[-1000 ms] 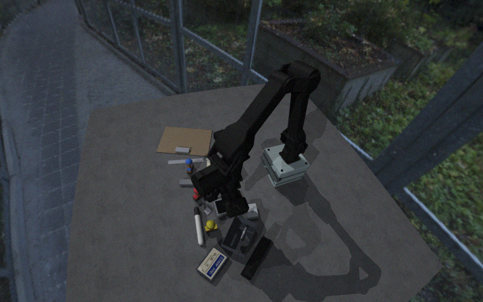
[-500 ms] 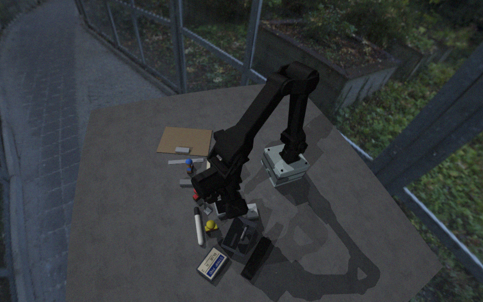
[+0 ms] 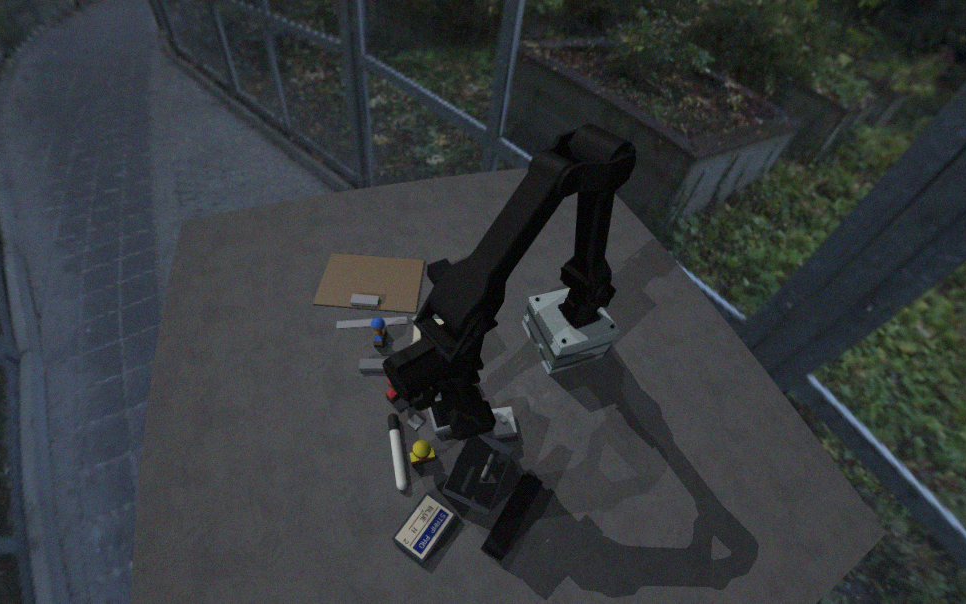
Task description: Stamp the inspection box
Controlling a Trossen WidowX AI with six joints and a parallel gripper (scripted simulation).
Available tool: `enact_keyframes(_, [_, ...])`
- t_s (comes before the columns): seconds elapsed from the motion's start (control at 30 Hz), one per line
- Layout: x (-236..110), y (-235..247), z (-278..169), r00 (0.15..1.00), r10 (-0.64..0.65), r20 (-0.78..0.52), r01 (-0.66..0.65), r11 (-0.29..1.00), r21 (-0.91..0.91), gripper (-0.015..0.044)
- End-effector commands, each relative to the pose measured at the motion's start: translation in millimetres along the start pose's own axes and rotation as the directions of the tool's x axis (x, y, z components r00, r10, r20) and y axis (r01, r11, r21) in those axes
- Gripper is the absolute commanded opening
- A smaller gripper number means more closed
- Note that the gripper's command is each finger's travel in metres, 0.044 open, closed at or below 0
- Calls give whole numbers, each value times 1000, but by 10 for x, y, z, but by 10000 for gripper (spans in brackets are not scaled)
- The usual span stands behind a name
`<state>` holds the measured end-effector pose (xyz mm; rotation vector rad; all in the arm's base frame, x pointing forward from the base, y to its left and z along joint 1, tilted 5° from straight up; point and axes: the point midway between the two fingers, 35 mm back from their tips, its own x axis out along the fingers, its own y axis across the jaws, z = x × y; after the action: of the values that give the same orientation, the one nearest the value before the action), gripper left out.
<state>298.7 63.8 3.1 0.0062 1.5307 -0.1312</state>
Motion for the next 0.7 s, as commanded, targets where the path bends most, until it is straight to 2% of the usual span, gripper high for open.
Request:
enact_keyframes(0.0, [55, -8, -23, 1000, -3, -7, 3, 1000, -4, 0])
enact_keyframes(0.67, [185, -10, -33, 1000, -4, -7, 4, 1000, -3, 0])
